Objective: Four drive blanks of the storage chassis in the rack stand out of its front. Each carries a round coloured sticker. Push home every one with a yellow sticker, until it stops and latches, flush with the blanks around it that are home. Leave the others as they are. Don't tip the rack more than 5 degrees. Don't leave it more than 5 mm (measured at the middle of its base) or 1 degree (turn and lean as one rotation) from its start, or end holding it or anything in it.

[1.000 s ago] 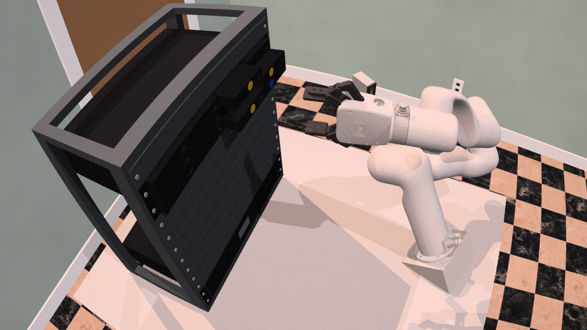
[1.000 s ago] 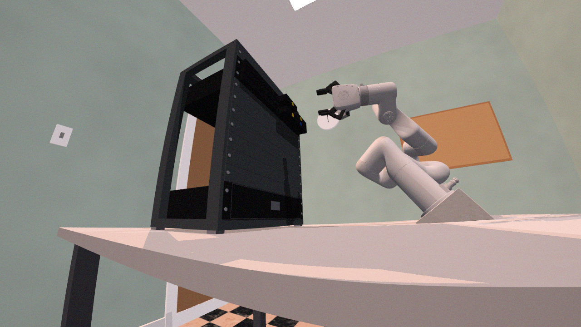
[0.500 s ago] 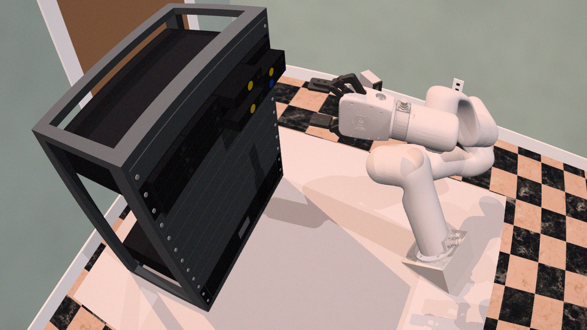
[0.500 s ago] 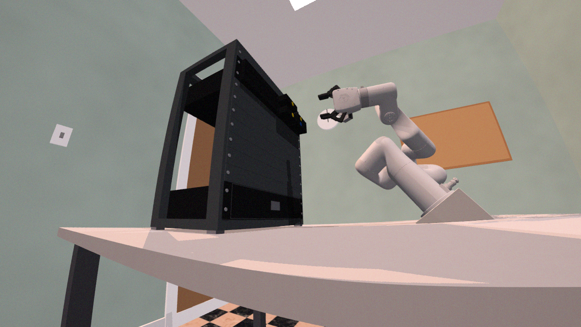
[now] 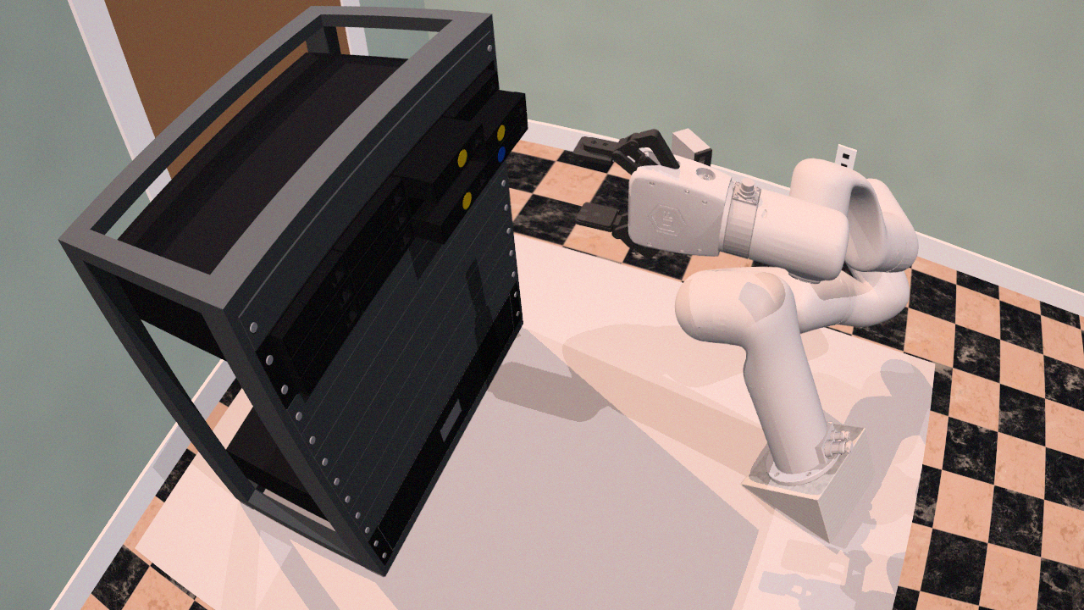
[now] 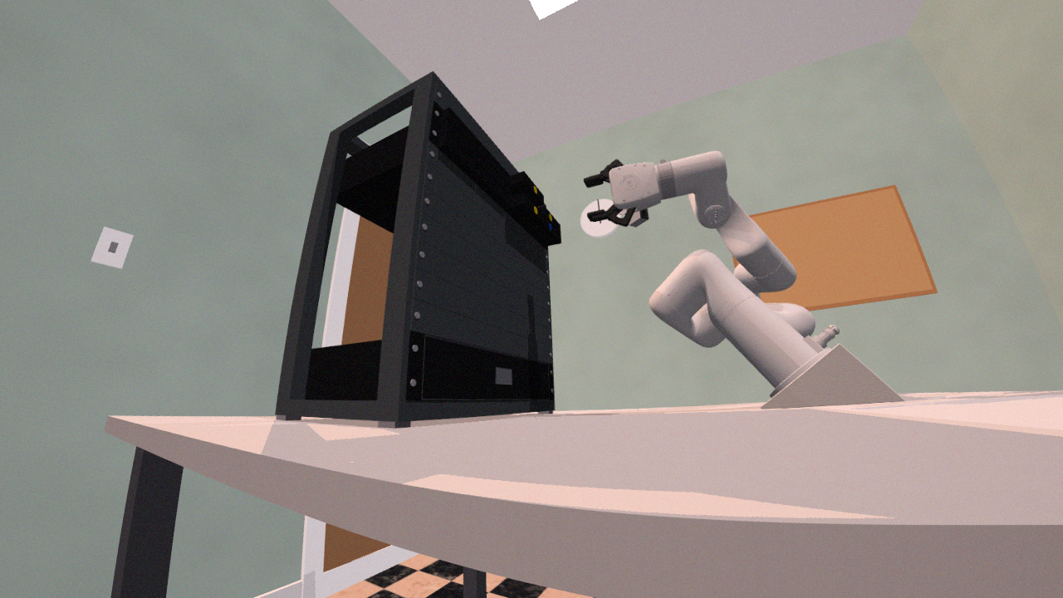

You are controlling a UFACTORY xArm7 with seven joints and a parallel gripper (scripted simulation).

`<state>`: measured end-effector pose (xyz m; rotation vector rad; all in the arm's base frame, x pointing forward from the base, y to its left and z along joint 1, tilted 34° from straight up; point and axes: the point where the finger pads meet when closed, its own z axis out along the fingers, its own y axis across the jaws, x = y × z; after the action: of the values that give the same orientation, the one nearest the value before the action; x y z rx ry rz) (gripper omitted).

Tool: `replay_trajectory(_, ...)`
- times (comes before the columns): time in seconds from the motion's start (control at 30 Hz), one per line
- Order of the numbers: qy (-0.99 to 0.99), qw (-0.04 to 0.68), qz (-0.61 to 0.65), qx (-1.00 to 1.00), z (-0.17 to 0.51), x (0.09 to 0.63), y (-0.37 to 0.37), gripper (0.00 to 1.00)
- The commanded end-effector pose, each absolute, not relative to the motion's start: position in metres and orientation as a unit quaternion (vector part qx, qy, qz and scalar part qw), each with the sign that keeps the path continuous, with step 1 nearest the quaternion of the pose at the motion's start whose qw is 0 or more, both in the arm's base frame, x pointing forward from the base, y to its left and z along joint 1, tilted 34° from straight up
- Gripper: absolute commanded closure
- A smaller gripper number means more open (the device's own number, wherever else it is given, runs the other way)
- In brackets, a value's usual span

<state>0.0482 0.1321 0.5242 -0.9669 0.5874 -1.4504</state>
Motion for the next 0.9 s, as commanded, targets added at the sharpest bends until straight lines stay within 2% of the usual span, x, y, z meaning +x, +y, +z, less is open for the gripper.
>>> replay_trajectory(0.0,0.256,0.607,-0.627,-0.416,0.5248,0.0474,0.1306,0.00)
replay_trajectory(0.87,0.263,0.607,-0.628,-0.410,0.5252,0.0478,0.1260,0.00)
